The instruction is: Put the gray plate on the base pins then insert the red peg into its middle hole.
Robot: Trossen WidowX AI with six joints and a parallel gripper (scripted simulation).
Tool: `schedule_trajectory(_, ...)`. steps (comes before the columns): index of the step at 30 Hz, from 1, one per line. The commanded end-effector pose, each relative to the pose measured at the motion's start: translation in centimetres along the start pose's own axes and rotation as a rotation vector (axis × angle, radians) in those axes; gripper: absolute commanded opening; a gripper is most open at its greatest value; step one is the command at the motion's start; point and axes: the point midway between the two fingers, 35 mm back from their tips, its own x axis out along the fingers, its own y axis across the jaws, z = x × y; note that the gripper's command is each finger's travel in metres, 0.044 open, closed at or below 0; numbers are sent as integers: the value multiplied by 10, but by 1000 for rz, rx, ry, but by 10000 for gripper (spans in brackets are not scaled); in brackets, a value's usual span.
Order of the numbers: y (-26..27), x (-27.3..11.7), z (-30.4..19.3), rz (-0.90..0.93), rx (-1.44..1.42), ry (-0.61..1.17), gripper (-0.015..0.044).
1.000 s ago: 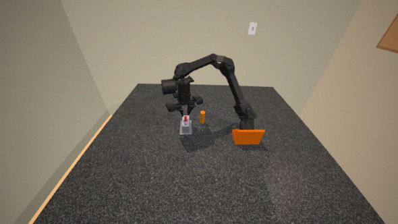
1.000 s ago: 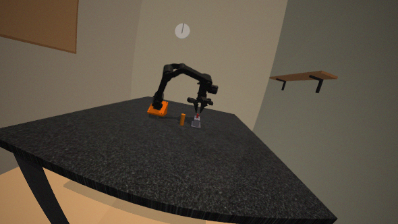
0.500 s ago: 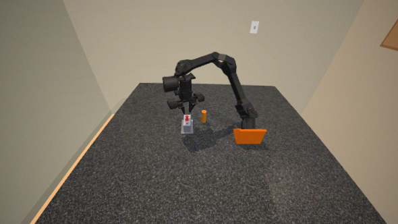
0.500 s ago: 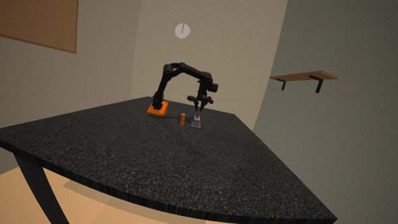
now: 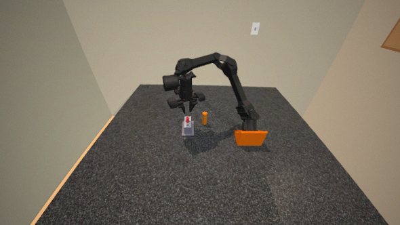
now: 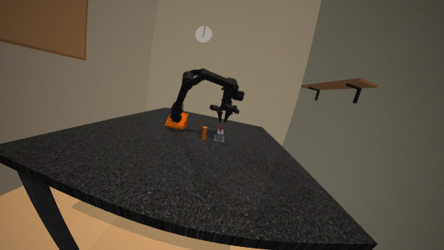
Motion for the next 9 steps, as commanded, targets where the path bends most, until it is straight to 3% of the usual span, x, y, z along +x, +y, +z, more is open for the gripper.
schedule_trajectory(1,0,-3,0,-2,2,5,150)
schedule_trajectory(9,0,-9,2,-2,2,5,150)
